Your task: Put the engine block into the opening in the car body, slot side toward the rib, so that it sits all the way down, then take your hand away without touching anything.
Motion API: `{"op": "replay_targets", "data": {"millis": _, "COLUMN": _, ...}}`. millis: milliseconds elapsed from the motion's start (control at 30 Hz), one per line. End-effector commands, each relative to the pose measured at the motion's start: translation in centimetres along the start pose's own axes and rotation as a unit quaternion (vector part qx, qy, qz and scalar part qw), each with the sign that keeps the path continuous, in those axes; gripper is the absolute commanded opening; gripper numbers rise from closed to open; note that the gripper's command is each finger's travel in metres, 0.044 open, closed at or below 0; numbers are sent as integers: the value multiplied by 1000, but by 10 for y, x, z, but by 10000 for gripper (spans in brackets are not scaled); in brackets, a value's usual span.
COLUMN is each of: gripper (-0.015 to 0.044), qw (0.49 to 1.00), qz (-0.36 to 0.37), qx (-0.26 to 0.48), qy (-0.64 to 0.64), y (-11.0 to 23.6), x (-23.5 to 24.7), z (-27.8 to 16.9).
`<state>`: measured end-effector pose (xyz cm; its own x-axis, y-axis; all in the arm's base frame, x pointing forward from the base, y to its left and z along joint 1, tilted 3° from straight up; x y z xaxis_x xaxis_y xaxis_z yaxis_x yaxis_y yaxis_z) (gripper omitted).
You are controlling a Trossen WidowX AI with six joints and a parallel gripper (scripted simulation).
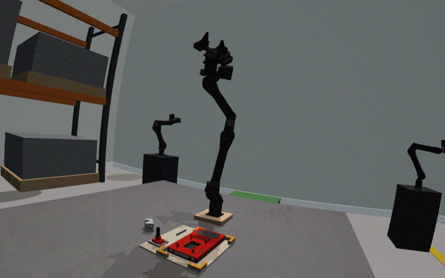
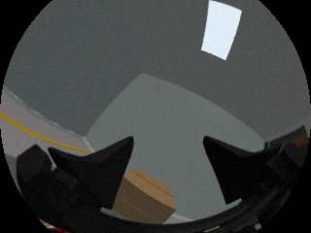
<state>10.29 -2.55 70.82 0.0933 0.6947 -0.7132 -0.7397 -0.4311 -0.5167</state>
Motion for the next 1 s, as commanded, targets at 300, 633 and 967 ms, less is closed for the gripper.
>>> {"op": "replay_targets", "data": {"millis": 300, "gripper": 440, "qw": 999, "qz": -30, "qx": 6, "qy": 10, "y": 0, "x": -14, "z": -26}}
{"op": "replay_targets", "data": {"millis": 633, "gripper": 440, "qw": 996, "qz": -79, "qx": 25, "qy": -26, "y": -2, "x": -28, "z": -73}}
{"op": "replay_targets", "data": {"millis": 967, "gripper": 440, "qw": 991, "qz": -112, "qx": 70, "qy": -2, "y": -2, "x": -36, "z": -121}}
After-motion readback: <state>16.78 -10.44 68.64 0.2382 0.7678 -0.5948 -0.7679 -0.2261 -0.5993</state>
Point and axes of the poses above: the point midway between the two fingers, 35 mm back from their tips, its own y axis back along the fingers, its own x axis across the jaws, z = x × y, the point moved 6 cm from there along y, back along the fingers, and after that the axes turned 15 degrees about y, right-handed, at the moved point
